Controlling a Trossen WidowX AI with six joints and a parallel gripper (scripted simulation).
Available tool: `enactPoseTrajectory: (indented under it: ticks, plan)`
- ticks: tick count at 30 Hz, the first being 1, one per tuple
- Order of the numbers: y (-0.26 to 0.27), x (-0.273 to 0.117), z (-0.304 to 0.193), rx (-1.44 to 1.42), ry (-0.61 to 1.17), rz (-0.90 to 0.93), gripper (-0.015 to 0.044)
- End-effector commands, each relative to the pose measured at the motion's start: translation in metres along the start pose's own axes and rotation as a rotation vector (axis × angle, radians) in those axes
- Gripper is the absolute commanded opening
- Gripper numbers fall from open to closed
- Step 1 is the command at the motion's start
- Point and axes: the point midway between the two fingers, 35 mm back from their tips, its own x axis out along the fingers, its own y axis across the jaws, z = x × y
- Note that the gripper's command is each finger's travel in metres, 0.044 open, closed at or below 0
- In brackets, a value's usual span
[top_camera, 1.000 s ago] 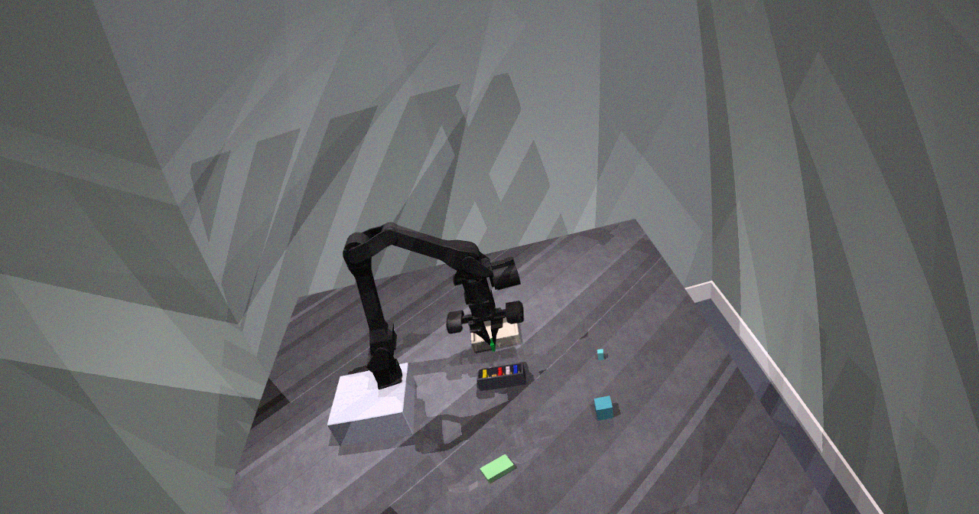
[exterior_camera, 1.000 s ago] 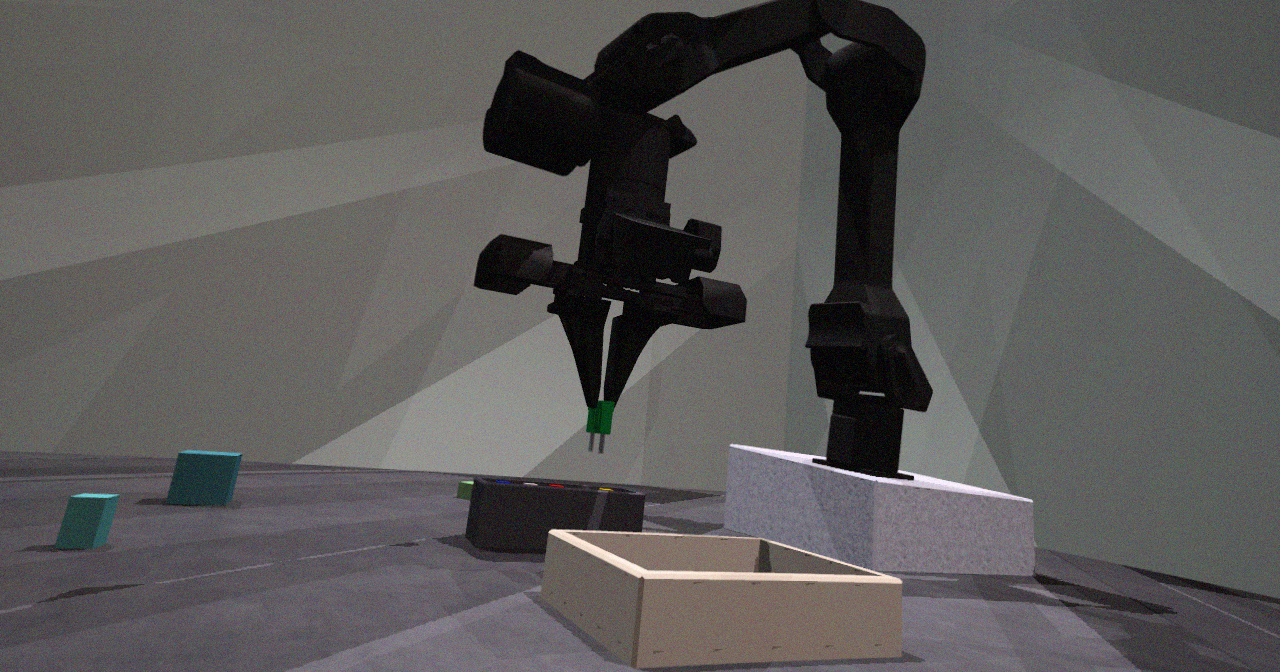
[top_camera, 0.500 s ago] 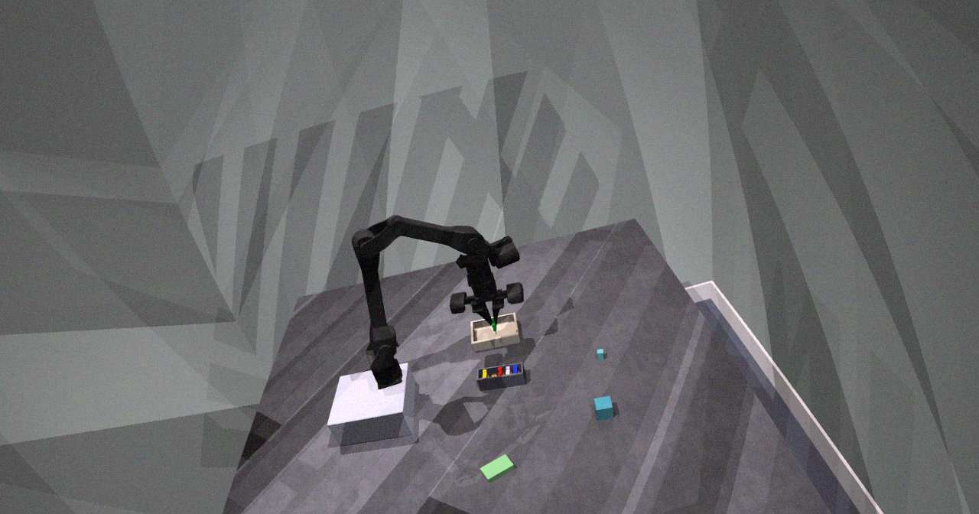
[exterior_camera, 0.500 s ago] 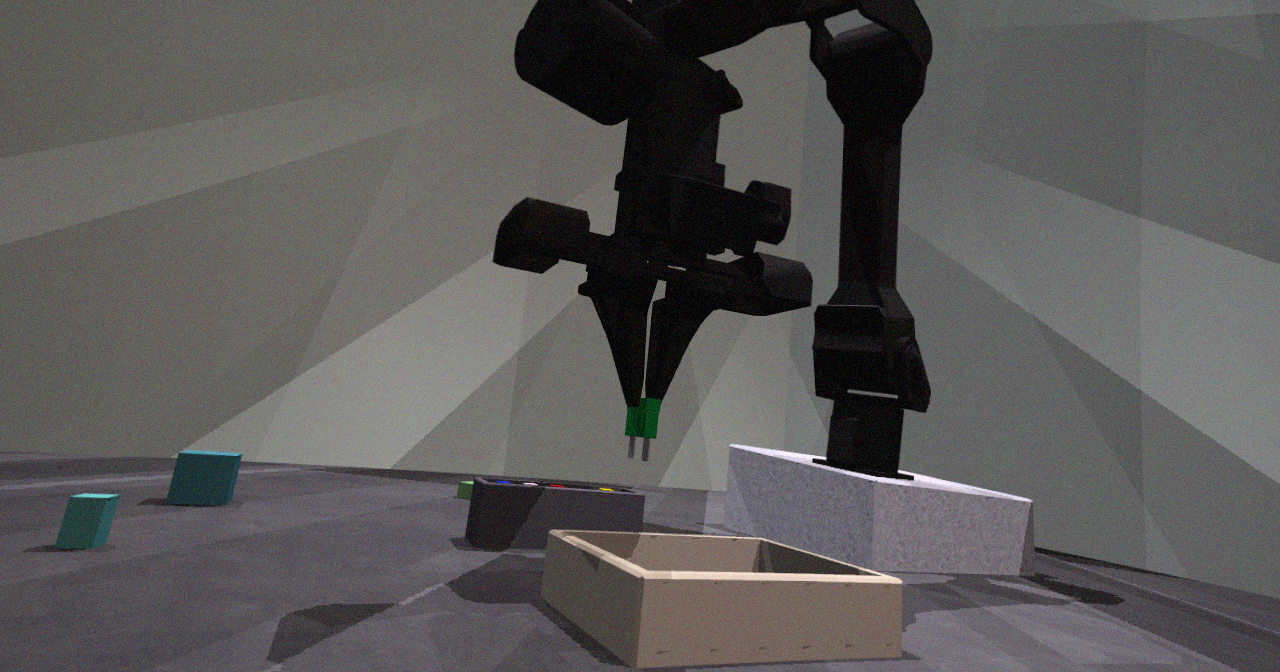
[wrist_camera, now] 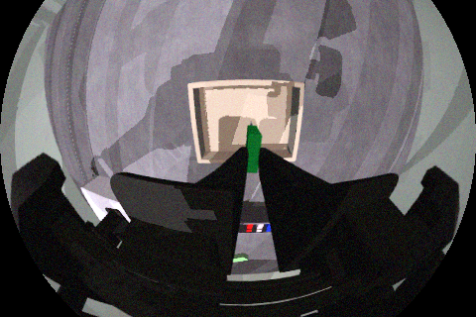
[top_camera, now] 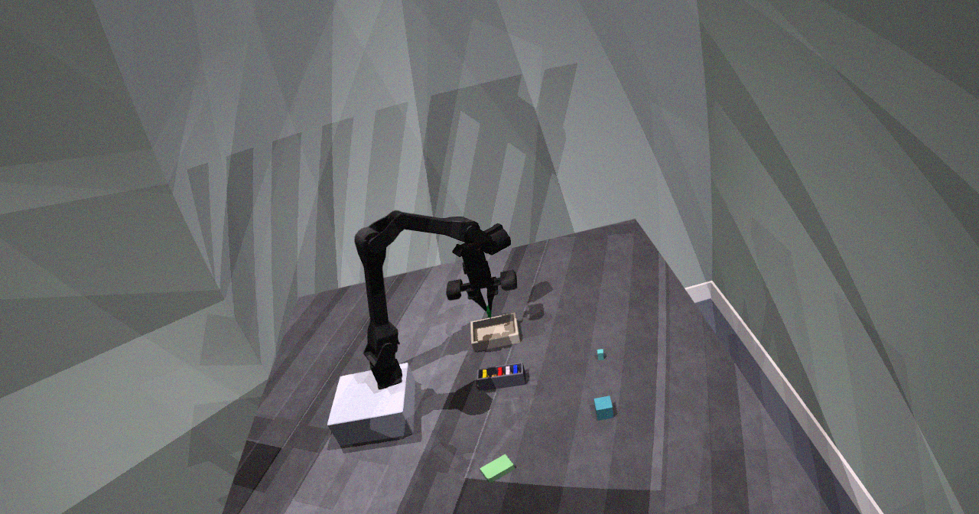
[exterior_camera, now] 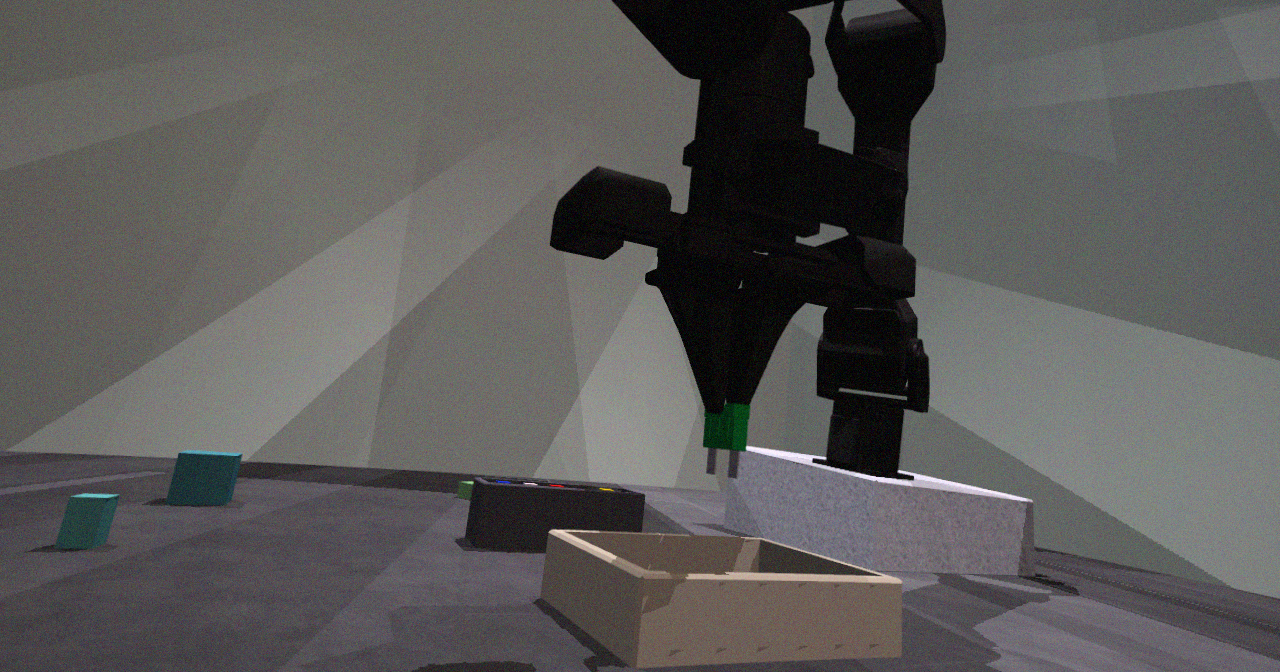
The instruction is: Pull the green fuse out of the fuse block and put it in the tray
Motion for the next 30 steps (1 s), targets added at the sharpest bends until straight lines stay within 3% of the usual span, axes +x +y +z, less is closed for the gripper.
enactPoseTrajectory:
  ticks: [1,26,30]
  plan:
    - [-0.001,0.004,0.001,0.01,-0.002,0.003,0.0]
    - [0.0,0.04,0.001,0.01,-0.002,0.003,0.0]
    - [-0.001,0.037,0.001,0.005,-0.002,-0.002,0.0105]
